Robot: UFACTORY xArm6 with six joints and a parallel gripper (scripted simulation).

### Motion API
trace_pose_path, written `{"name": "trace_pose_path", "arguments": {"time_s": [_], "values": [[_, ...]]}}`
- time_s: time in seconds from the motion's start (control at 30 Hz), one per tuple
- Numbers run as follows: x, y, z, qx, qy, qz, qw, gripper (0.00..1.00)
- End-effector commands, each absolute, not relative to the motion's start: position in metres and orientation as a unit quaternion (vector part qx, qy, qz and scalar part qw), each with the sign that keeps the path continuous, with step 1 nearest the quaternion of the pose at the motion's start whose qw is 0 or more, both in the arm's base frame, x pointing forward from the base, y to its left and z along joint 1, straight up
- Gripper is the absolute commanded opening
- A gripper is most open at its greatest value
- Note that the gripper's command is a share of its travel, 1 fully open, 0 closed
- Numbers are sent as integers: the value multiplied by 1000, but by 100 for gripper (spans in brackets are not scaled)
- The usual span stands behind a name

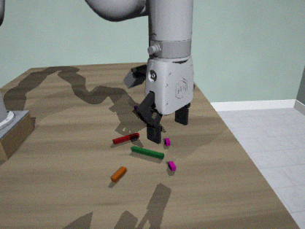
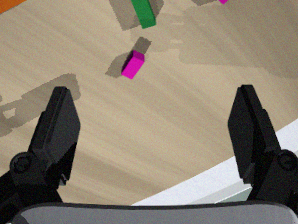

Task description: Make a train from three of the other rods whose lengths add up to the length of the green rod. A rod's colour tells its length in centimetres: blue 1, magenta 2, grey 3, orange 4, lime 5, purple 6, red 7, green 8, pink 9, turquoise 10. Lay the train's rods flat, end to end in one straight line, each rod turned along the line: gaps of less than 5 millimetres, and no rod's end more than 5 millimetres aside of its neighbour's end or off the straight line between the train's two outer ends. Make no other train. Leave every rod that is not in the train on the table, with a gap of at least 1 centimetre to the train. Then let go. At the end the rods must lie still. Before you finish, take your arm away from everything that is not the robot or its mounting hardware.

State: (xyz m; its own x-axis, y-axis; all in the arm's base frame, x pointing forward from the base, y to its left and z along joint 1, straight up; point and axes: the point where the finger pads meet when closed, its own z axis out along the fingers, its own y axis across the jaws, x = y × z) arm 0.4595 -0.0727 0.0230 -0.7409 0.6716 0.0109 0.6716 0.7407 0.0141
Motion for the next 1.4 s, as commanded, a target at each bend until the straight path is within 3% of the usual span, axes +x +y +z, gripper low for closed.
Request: {"name": "trace_pose_path", "arguments": {"time_s": [0.0, 0.73, 0.77, 1.37], "values": [[463, -81, 25, -436, -900, -2, 0, 100], [466, -100, 26, -592, -806, -2, 1, 100], [466, -100, 26, -592, -806, -2, 1, 24], [466, -100, 26, -592, -806, -2, 1, 24]]}}
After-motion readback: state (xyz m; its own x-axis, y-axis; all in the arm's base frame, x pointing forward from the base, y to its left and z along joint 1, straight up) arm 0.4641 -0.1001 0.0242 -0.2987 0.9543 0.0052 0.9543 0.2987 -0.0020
